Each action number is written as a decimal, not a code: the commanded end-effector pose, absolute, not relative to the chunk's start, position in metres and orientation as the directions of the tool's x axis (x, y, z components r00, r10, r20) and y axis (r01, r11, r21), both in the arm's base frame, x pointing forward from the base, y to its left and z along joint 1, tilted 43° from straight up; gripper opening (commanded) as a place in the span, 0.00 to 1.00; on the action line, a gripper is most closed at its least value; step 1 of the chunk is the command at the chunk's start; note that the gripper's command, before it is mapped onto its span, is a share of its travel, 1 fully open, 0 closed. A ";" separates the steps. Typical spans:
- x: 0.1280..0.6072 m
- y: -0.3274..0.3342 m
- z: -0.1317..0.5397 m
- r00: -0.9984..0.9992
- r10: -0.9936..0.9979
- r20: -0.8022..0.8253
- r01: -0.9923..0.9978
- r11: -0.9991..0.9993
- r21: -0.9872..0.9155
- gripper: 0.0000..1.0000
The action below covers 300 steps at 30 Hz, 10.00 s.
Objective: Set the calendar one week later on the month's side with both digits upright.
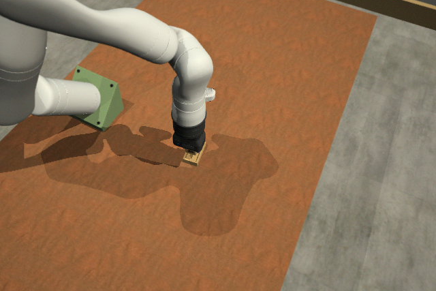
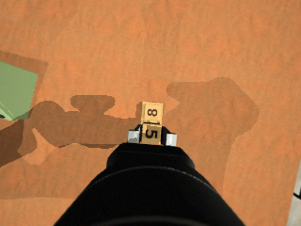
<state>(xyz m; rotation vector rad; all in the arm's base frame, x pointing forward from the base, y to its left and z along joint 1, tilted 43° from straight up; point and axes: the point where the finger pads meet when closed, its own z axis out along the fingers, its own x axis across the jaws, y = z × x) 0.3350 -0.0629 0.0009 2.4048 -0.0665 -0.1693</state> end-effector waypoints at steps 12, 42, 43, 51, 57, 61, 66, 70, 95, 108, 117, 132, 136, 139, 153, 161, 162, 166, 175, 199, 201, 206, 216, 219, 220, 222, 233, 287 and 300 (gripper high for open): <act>0.334 -0.068 -0.005 0.990 -0.094 -0.104 -0.001 -0.744 0.668 0.57; 0.332 -0.078 -0.016 0.990 -0.094 -0.104 -0.001 -0.744 0.668 0.57; 0.332 -0.078 -0.016 0.990 -0.094 -0.104 -0.001 -0.744 0.668 0.57; 0.332 -0.078 -0.016 0.990 -0.094 -0.104 -0.001 -0.744 0.668 0.57; 0.332 -0.078 -0.016 0.990 -0.094 -0.104 -0.001 -0.744 0.668 0.57; 0.332 -0.078 -0.016 0.990 -0.094 -0.104 -0.001 -0.744 0.668 0.57; 0.332 -0.078 -0.016 0.990 -0.094 -0.104 -0.001 -0.744 0.668 0.57; 0.332 -0.078 -0.016 0.990 -0.094 -0.104 -0.001 -0.744 0.668 0.57; 0.331 -0.084 -0.023 0.990 -0.094 -0.104 -0.001 -0.744 0.668 0.57; 0.330 -0.084 -0.023 0.990 -0.094 -0.104 -0.001 -0.744 0.668 0.57; 0.330 -0.084 -0.023 0.990 -0.094 -0.104 -0.001 -0.744 0.668 0.57; 0.330 -0.084 -0.023 0.990 -0.094 -0.104 -0.001 -0.744 0.668 0.57; 0.330 -0.084 -0.023 0.990 -0.094 -0.104 -0.001 -0.744 0.668 0.57; 0.330 -0.084 -0.023 0.990 -0.094 -0.104 -0.001 -0.744 0.668 0.57; 0.330 -0.084 -0.023 0.990 -0.094 -0.104 -0.001 -0.744 0.668 0.57; 0.330 -0.084 -0.023 0.990 -0.094 -0.104 -0.001 -0.744 0.668 0.57; 0.330 -0.084 -0.023 0.990 -0.094 -0.104 -0.001 -0.744 0.668 0.57; 0.330 -0.084 -0.023 0.990 -0.094 -0.104 -0.001 -0.744 0.668 0.57; 0.330 -0.084 -0.023 0.990 -0.094 -0.104 -0.001 -0.744 0.668 0.57; 0.330 -0.084 -0.023 0.990 -0.094 -0.104 -0.001 -0.744 0.668 0.87; 0.330 -0.084 -0.023 0.990 -0.094 -0.104 -0.001 -0.744 0.668 0.87; 0.330 -0.084 -0.023 0.990 -0.094 -0.104 -0.001 -0.744 0.668 0.87; 0.333 -0.074 -0.012 0.990 -0.094 -0.104 -0.001 -0.744 0.668 0.87; 0.335 -0.065 -0.002 0.990 -0.094 -0.104 -0.001 -0.744 0.668 0.87; 0.335 -0.062 0.002 0.990 -0.094 -0.104 -0.001 -0.744 0.668 0.87; 0.337 -0.054 0.010 0.990 -0.094 -0.104 -0.001 -0.744 0.668 0.87; 0.342 -0.028 0.039 0.990 -0.094 -0.104 -0.001 -0.744 0.668 0.87; 0.336 -0.024 0.039 0.975 0.019 -0.220 0.160 -0.745 0.647 1.00; 0.324 -0.023 0.034 0.881 0.223 -0.418 0.442 -0.703 0.557 1.00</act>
